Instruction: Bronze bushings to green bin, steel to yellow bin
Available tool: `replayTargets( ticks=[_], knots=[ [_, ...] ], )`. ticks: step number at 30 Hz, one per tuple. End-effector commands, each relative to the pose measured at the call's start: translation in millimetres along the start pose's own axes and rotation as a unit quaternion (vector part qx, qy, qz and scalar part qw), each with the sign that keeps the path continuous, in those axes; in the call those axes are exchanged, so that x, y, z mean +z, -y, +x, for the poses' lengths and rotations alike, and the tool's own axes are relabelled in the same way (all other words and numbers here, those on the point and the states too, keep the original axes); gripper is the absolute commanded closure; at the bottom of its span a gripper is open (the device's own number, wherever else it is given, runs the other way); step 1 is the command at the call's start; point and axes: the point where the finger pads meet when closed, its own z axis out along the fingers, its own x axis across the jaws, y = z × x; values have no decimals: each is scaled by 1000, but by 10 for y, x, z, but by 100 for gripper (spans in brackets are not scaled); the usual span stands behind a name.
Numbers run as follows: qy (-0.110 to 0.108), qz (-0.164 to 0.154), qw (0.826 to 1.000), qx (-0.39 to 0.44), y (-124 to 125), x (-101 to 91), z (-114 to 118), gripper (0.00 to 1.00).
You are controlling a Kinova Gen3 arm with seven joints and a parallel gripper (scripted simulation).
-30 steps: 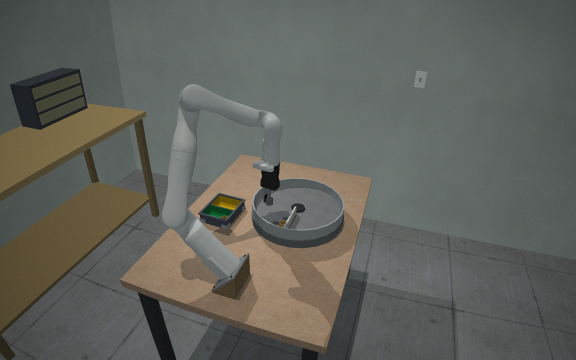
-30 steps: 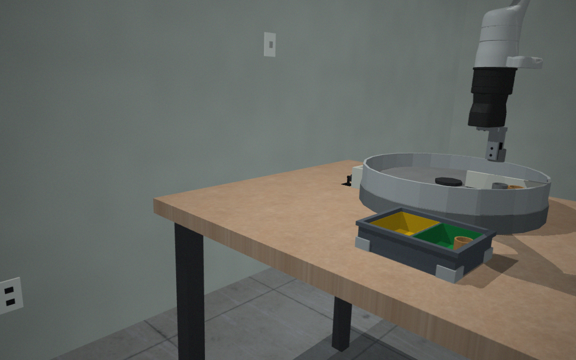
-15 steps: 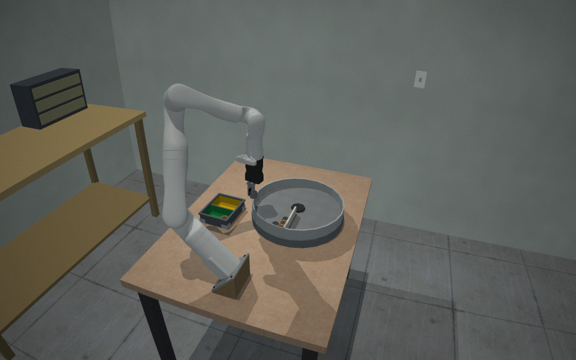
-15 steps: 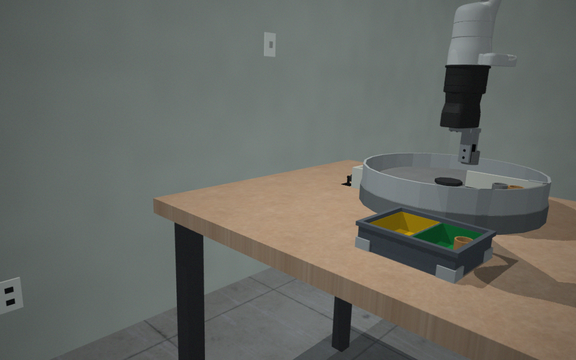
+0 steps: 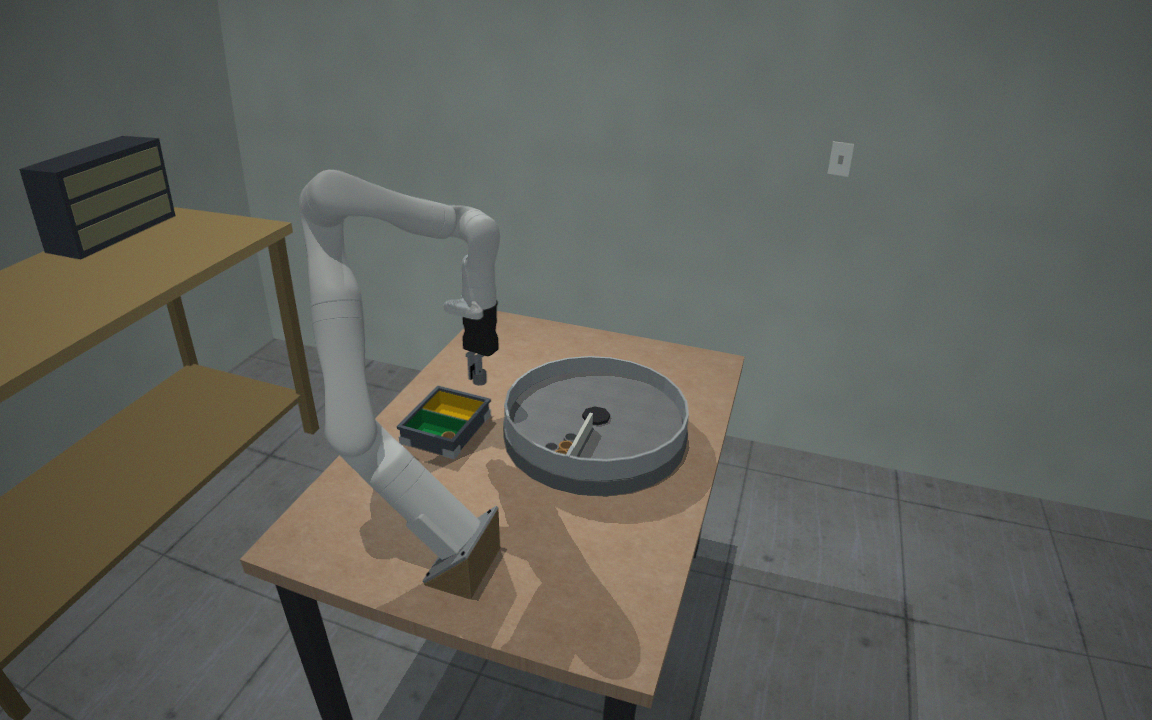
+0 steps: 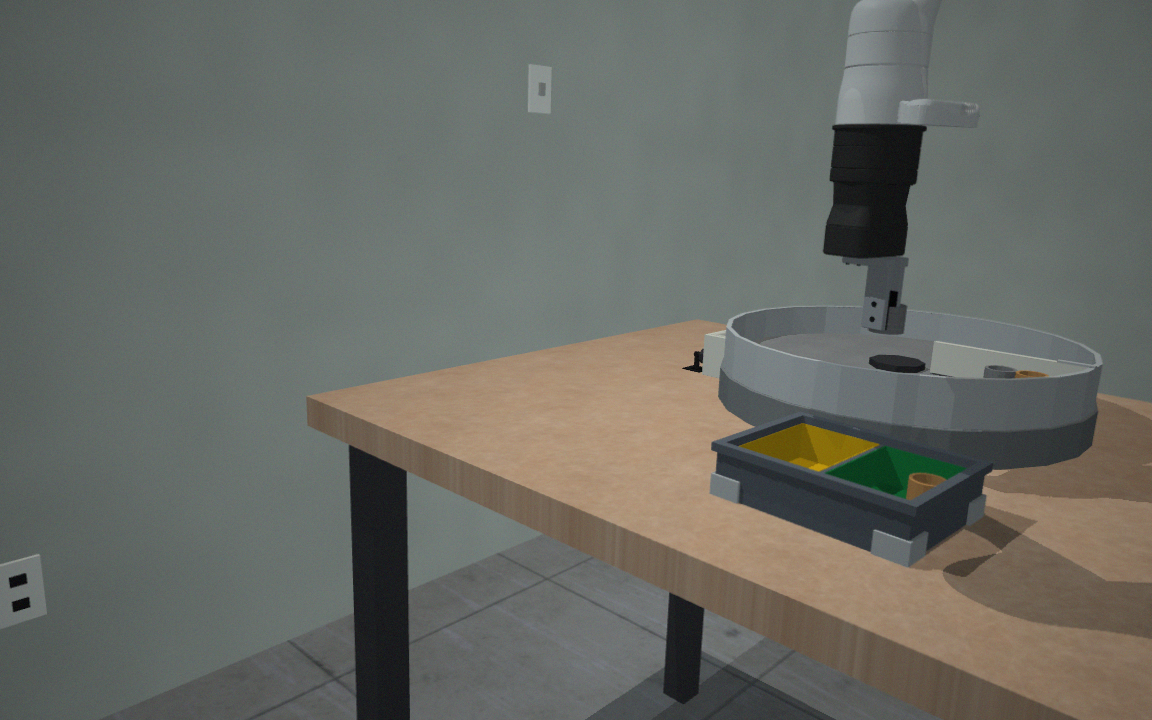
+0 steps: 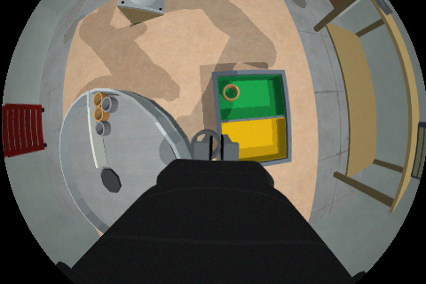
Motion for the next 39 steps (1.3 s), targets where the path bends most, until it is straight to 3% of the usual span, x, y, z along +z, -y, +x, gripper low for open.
replayTargets(
  ticks=[1,3,22,26,32,37,39],
  knots=[
    [4,-2,1000,-9,-36,-12,267,100],
    [4,-2,1000,-9,-58,-11,473,100],
    [4,-2,1000,-9,-58,-12,471,100],
    [4,-2,1000,-9,-59,170,469,100],
    [4,-2,1000,-9,-59,215,469,100],
    [4,-2,1000,-9,-60,441,467,100],
    [4,-2,1000,-9,-60,441,467,100]
  ],
)
